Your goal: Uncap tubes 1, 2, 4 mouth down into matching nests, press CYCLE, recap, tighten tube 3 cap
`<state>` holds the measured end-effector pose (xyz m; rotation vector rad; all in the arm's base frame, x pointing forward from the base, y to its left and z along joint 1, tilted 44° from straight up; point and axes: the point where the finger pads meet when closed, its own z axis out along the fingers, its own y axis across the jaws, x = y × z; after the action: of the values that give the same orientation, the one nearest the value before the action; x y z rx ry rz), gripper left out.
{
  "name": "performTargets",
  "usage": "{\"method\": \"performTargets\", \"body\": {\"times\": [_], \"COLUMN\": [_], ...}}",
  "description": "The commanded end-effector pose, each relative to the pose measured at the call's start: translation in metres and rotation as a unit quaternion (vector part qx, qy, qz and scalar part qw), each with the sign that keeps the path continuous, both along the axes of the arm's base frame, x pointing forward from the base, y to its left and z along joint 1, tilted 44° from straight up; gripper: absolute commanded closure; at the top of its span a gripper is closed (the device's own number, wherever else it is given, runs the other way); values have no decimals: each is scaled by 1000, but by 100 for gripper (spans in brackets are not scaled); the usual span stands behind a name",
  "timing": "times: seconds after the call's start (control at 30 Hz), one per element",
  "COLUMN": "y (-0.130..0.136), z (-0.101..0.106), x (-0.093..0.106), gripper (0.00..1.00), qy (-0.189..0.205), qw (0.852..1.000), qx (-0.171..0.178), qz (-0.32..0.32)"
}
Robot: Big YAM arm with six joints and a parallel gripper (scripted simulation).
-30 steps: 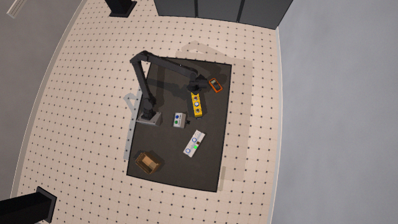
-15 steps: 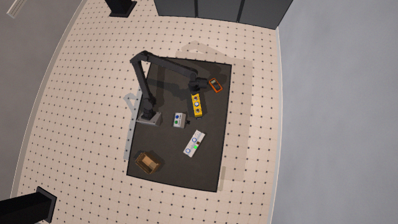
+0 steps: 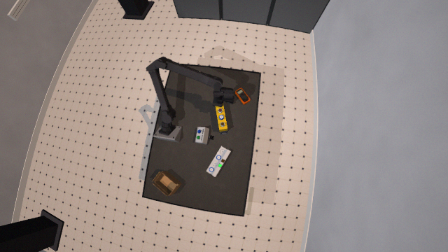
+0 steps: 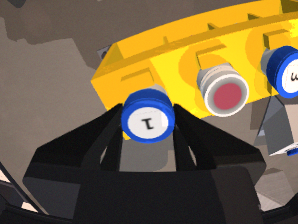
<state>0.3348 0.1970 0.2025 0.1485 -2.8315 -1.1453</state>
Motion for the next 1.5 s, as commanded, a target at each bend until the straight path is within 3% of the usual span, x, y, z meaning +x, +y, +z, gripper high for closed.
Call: {"method": "performTargets", "body": {"times": [0.0, 0.23, 0.37, 0.43, 0.5, 1.47], "y": [6, 6, 6, 6, 6, 6], "z": [3, 3, 3, 3, 3, 3], "x": [-8, -9, -8, -8, -8, -8], "gripper": [100, 100, 100, 100, 100, 100], "qy": [96, 194, 256, 256, 289, 290], "qw": [991, 961, 930, 930, 910, 910], "qx": [-17, -34, -45, -45, -50, -49], "qz": [-87, -192, -258, -258, -293, -292]}}
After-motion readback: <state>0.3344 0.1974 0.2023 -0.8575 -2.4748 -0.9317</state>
